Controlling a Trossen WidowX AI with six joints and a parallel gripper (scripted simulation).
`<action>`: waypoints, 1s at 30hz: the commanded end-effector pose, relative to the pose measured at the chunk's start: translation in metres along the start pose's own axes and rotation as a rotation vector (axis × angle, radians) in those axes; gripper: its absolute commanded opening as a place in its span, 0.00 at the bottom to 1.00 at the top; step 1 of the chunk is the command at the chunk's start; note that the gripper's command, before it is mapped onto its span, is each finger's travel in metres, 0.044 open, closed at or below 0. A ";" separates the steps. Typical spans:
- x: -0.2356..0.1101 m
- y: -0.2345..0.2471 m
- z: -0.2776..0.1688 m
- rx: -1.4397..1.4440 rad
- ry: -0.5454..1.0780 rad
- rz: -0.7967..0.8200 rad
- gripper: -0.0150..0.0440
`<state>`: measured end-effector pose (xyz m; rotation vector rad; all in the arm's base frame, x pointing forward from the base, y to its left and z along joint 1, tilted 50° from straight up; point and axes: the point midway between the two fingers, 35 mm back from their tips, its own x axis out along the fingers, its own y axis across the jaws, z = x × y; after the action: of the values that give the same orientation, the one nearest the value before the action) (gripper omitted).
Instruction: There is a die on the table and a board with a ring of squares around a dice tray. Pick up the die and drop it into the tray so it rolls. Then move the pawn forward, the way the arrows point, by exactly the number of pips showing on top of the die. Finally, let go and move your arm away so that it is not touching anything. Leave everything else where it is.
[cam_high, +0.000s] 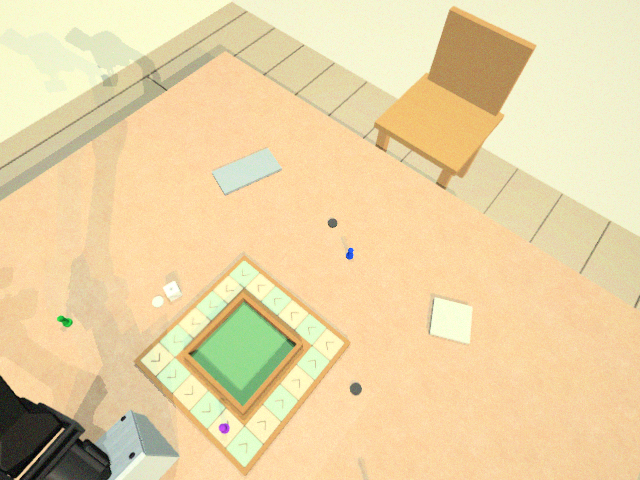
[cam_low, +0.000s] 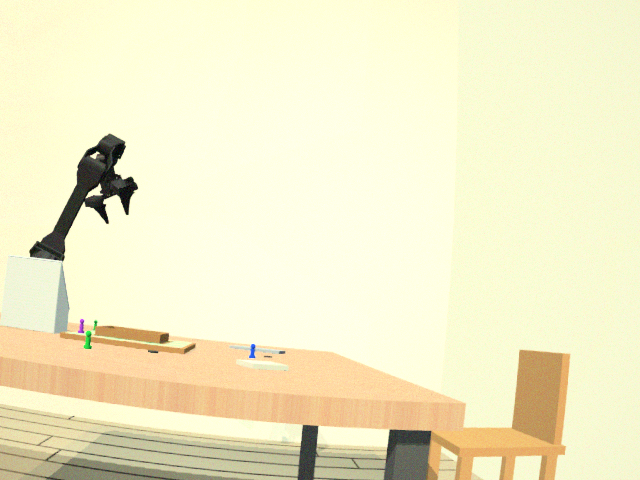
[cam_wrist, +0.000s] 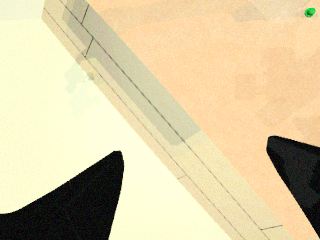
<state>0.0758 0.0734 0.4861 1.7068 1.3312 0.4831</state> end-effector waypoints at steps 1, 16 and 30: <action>0.001 -0.001 -0.001 -0.009 -0.004 -0.003 0.89; 0.138 -0.071 0.010 -0.464 -0.275 -0.327 0.72; 0.233 -0.127 0.166 -0.515 -0.203 -0.677 0.72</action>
<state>0.1818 0.2297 0.2826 0.8328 1.3119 0.2205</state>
